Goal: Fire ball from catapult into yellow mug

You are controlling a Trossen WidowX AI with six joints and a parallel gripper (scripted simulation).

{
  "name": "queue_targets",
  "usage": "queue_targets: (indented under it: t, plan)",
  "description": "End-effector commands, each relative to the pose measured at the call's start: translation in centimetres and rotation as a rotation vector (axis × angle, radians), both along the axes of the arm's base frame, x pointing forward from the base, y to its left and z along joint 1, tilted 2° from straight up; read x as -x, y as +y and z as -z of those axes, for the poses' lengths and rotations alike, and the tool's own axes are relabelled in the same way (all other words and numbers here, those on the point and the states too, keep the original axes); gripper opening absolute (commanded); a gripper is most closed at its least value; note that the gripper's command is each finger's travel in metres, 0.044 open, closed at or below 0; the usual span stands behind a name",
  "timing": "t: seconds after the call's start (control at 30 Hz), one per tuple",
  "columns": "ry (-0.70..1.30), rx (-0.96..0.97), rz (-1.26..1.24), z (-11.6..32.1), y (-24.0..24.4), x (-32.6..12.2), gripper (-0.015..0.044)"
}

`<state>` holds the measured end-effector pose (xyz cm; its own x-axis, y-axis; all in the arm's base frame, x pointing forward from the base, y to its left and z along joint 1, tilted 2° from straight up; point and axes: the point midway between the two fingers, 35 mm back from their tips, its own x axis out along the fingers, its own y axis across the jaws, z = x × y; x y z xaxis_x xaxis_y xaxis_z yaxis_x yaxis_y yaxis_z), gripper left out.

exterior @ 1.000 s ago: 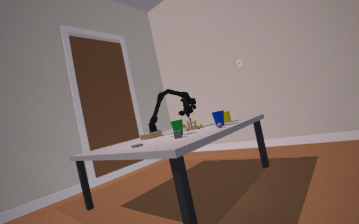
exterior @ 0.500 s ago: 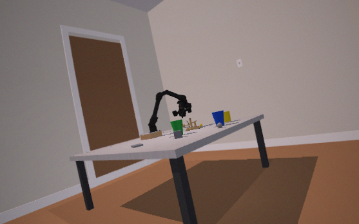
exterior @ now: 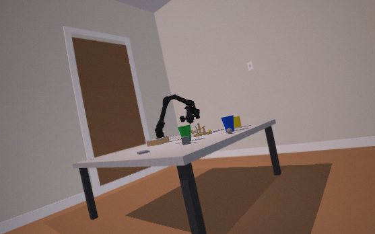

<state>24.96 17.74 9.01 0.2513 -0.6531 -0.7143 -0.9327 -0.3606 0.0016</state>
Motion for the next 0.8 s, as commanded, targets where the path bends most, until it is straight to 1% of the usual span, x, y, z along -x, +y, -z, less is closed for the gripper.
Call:
queue_targets:
  t: [0.0, 0.77]
  plan:
    - [0.002, 0.005, -0.005, 0.7, 0.0, -0.1, 0.0]
    - [0.002, 0.005, -0.005, 4.5, 0.1, -0.3, 0.0]
